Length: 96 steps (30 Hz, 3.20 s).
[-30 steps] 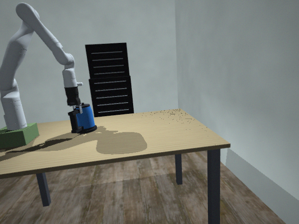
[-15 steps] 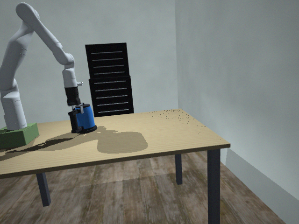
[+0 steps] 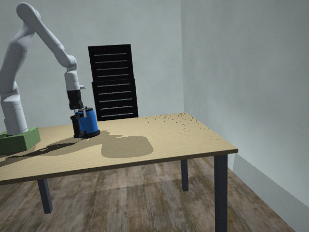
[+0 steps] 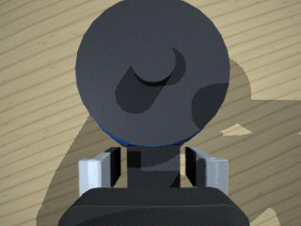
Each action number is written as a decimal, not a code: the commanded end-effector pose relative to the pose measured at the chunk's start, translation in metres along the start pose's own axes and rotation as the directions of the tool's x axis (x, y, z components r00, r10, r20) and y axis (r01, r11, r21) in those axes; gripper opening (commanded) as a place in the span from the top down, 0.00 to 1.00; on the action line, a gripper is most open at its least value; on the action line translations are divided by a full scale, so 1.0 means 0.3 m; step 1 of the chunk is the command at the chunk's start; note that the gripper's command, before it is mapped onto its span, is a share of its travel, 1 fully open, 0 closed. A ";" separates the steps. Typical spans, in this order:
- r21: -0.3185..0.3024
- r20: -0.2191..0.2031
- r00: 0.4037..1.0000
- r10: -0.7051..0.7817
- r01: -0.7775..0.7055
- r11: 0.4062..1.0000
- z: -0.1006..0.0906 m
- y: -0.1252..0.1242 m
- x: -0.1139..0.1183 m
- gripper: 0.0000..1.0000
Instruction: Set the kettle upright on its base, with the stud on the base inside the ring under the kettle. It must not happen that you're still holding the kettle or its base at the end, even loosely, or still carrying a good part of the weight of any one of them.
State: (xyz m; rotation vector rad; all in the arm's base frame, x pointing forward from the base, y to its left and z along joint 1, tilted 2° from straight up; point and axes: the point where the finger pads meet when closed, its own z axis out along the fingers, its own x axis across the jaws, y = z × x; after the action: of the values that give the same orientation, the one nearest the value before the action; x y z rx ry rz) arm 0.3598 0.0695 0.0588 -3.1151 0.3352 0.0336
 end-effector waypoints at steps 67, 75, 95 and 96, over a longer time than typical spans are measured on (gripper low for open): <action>-0.001 0.009 1.000 0.004 -0.004 1.000 -0.228 0.001 -0.008 0.00; -0.001 0.009 1.000 0.005 -0.005 1.000 -0.372 0.003 -0.006 0.00; -0.002 0.008 1.000 0.006 -0.006 1.000 -0.531 0.004 -0.005 0.00; -0.002 0.007 1.000 0.006 -0.006 1.000 -0.532 0.004 -0.004 0.00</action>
State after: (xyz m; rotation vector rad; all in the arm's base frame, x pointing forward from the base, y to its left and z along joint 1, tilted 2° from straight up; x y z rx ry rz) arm 0.3593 0.0683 0.2134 -3.1132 0.3416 0.0598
